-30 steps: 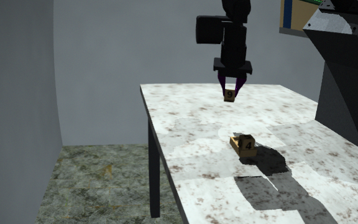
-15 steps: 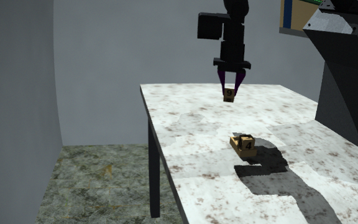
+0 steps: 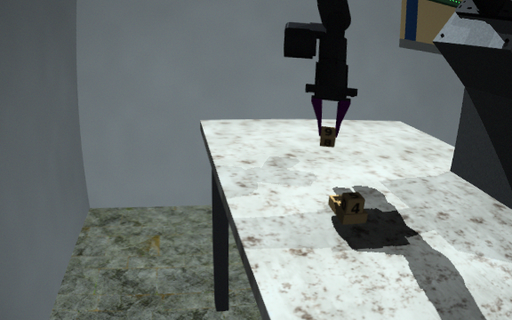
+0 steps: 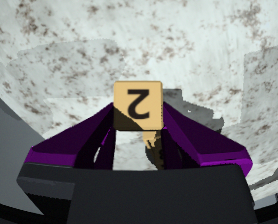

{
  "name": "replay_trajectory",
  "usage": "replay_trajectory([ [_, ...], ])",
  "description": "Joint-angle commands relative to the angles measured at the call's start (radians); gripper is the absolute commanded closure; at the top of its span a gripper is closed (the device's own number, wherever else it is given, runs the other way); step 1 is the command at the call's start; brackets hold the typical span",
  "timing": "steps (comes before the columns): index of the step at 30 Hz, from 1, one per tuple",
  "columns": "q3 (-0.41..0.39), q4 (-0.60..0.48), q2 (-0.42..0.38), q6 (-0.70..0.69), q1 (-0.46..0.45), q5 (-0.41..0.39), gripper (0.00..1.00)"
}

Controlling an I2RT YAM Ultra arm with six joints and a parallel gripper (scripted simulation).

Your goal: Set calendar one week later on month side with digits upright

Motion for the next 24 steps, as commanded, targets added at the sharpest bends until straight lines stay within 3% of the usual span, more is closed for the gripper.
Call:
replay_trajectory([
  [1, 0.002, 0.004, -0.004, -0.016, -0.005, -0.061, 0.74],
  [5, 0.016, -0.005, 0.014, -0.031, -0.017, -0.101, 0.74],
  [13, 0.116, -0.061, 0.135, -0.127, -0.099, -0.375, 0.74],
  [20, 0.127, -0.07, 0.147, -0.139, -0.106, -0.4, 0.74],
  [24, 0.191, -0.149, 0.202, -0.208, -0.122, -0.486, 0.74],
])
